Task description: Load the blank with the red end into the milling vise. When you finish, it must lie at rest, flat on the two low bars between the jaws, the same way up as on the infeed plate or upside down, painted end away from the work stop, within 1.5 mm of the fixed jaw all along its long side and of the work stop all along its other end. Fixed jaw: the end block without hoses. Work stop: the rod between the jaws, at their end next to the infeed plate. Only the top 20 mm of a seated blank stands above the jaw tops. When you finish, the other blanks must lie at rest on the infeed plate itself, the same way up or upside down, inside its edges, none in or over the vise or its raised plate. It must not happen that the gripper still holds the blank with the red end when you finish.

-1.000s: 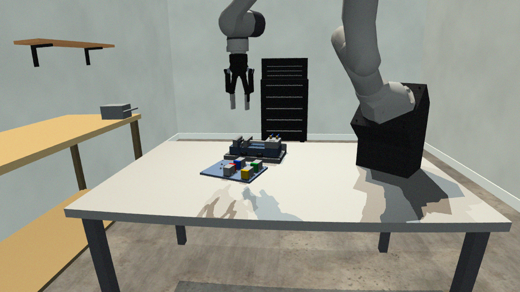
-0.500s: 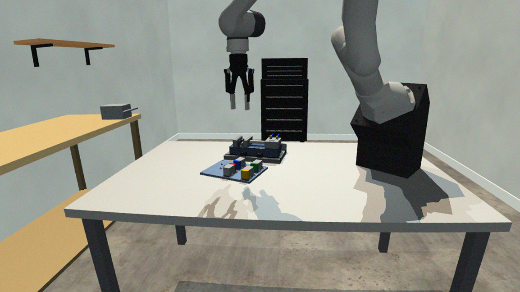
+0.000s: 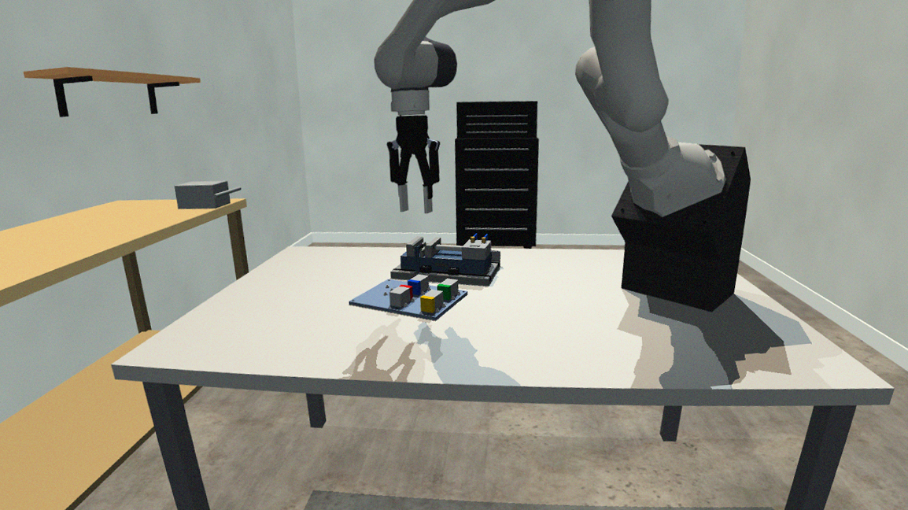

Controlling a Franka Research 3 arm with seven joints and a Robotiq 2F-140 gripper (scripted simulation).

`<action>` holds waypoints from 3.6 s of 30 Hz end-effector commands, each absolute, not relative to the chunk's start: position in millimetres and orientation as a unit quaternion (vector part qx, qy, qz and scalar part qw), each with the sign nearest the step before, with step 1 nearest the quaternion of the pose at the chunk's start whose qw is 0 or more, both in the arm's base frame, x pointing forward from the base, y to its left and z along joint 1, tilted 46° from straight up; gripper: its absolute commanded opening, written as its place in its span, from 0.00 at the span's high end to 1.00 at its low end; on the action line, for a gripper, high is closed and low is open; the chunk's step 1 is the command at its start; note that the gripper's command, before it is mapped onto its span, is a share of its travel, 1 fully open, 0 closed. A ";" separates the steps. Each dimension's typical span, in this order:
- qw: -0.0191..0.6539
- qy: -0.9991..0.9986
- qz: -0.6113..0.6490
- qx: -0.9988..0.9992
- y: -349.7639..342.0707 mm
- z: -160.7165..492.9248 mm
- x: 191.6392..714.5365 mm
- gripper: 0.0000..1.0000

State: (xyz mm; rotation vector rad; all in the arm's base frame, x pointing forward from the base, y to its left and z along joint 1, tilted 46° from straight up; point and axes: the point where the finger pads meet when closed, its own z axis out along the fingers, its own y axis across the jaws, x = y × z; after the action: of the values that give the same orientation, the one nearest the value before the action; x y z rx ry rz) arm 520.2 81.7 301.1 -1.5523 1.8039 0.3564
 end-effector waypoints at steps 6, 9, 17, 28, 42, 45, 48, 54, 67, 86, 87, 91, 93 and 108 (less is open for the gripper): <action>0.364 0.698 0.132 -0.603 101.8 288.7 538.3 0.59; 0.365 0.697 0.130 -0.604 116.0 279.7 549.1 0.59; 0.365 0.697 0.130 -0.604 116.0 279.7 549.1 0.59; 0.365 0.697 0.130 -0.604 158.0 252.9 579.7 0.59; 0.365 0.697 0.130 -0.604 196.6 227.9 612.9 0.59; 0.365 0.697 0.130 -0.604 196.6 227.9 612.9 0.59; 0.365 0.697 0.130 -0.604 196.6 227.9 612.9 0.59; 0.365 0.697 0.130 -0.604 196.6 227.9 612.9 0.59; 0.365 0.697 0.130 -0.604 189.2 232.5 608.0 0.59; 0.365 0.697 0.130 -0.604 185.6 234.3 604.1 0.59; 0.365 0.697 0.130 -0.604 185.6 234.3 604.1 0.59; 0.365 0.697 0.131 -0.603 185.1 235.0 603.1 0.59; 0.365 0.697 0.130 -0.604 183.7 235.3 602.2 0.59; 0.365 0.697 0.131 -0.603 183.7 235.7 601.8 0.59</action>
State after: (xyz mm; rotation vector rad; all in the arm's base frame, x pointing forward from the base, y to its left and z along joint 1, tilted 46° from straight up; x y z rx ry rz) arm 602.5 185.3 235.6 -1.5473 1.7945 0.3375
